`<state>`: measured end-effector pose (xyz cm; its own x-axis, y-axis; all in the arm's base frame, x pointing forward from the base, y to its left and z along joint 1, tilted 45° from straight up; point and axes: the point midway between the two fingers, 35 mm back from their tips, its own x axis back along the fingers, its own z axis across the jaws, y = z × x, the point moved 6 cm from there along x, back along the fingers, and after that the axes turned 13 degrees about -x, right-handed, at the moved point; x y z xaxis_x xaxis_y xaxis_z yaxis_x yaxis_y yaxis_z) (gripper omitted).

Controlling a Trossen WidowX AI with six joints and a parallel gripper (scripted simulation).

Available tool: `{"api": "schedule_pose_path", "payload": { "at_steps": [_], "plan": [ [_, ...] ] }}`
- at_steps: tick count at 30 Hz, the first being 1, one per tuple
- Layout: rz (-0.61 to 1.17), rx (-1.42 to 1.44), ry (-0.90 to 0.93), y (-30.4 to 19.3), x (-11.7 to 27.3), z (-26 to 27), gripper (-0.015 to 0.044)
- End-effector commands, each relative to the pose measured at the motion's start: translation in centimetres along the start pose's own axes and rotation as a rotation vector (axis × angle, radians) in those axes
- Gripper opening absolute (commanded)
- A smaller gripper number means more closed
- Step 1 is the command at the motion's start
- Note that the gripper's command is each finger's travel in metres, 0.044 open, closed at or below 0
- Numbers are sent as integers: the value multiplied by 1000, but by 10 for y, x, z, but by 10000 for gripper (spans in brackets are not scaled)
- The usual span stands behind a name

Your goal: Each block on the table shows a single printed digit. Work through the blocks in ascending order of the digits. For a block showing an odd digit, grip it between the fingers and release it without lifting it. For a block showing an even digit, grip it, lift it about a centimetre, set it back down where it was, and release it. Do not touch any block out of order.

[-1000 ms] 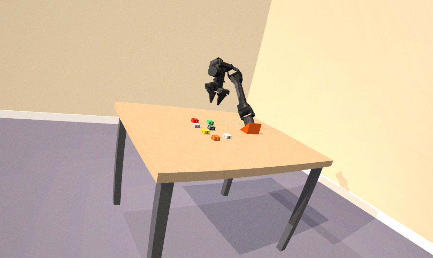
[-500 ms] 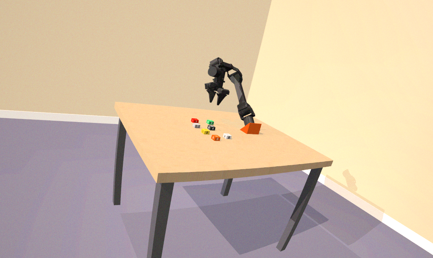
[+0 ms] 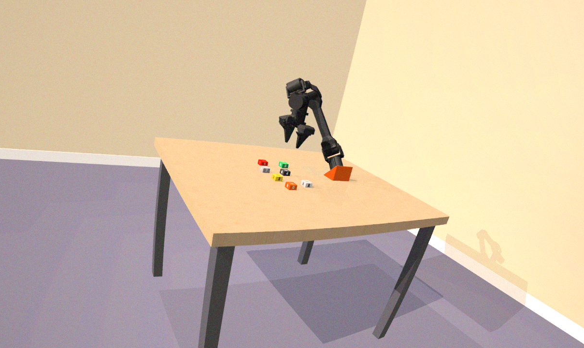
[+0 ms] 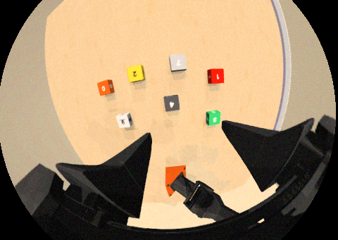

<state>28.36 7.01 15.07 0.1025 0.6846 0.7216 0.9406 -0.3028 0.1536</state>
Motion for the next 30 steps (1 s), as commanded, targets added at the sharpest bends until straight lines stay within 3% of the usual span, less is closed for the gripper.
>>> {"api": "schedule_pose_path", "payload": {
  "at_steps": [1, 19, 26, 30],
  "plan": [
    [-1, -17, -4, 2, 0, 9, 400],
    [-1, -17, -4, 1, 0, 12, 400],
    [0, -16, 4, -45, 1, 118, 400],
    [0, -17, 3, -51, 0, 129, 400]
  ]
}}
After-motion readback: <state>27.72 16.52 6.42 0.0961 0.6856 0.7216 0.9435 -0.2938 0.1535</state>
